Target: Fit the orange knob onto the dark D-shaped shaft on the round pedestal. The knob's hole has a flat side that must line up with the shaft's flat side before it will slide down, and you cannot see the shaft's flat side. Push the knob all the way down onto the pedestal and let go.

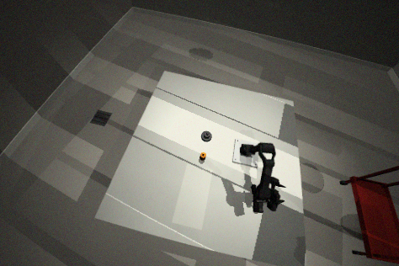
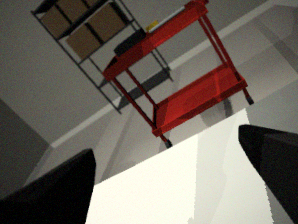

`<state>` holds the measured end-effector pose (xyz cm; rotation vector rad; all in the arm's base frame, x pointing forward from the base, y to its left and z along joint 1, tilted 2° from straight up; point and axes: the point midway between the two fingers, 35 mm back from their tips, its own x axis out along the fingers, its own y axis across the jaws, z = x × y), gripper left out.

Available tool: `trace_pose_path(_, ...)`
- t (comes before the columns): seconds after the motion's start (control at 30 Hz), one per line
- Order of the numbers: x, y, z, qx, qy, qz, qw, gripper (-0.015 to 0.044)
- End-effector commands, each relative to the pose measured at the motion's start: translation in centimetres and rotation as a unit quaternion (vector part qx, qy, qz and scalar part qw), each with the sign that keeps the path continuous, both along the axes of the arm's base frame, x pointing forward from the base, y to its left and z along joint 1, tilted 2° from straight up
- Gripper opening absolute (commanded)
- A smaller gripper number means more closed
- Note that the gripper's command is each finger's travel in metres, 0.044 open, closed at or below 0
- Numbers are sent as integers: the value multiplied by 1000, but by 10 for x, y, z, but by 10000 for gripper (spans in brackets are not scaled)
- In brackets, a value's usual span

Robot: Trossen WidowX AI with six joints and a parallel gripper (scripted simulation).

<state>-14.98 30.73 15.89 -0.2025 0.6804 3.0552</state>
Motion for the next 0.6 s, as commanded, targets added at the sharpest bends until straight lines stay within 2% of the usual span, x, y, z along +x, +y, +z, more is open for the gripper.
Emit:
trace_pose_path(0.0,0,0,0,0,0,0,1000,426)
trace_pose_path(0.1,18,8,-4,-28,-28,-28,999,440)
trace_pose_path(0.3,102,29,-17,-153,-126,-158,967,440)
trace_pose_path(0.43,163,29,-25,-242,-174,-256,919,440)
trace_pose_path(0.57,226,18,-30,-332,-205,-357,849,440)
